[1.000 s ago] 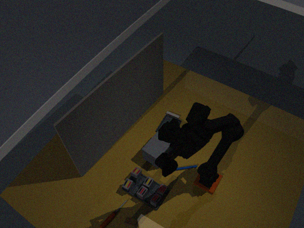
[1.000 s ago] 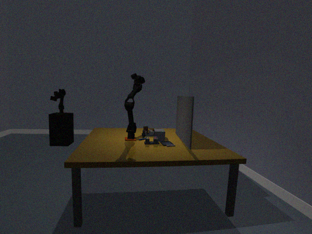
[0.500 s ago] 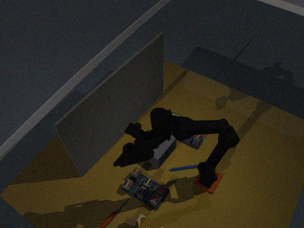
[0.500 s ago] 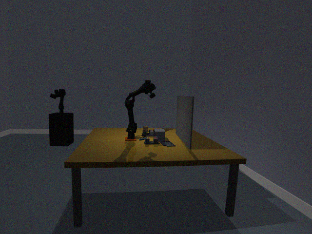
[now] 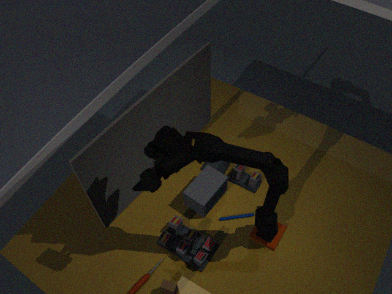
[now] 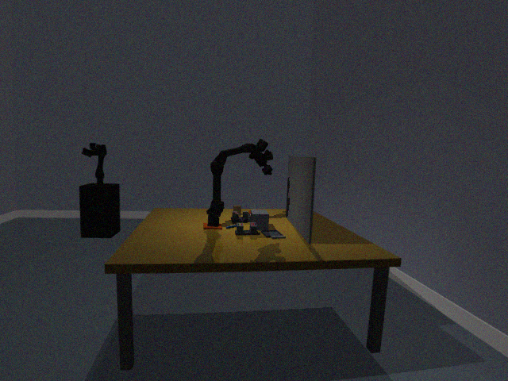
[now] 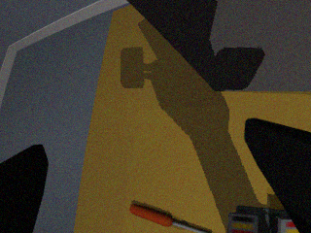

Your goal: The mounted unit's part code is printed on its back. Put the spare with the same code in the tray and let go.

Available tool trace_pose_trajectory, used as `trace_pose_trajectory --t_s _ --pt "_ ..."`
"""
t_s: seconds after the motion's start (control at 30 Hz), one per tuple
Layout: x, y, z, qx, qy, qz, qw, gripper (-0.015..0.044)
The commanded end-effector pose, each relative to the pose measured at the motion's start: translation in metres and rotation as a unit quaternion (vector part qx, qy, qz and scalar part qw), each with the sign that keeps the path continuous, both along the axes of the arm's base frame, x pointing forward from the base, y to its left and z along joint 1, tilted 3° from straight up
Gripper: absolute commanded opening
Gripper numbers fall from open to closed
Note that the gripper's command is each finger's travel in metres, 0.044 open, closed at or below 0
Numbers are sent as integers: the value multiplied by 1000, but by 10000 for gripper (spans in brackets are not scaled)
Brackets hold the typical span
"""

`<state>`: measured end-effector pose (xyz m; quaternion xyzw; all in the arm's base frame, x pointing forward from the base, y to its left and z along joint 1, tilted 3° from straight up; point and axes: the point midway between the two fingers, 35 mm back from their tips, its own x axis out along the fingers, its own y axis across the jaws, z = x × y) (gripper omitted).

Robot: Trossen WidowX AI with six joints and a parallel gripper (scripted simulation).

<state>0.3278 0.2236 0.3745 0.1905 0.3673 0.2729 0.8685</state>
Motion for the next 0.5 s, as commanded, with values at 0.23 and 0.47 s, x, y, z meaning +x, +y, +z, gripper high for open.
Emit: trace_pose_trajectory --t_s 0.23,0.47 --pt "43 -138 -92 -231 155 -95 956 440" --pt "27 -219 -128 -324 278 -96 899 440"
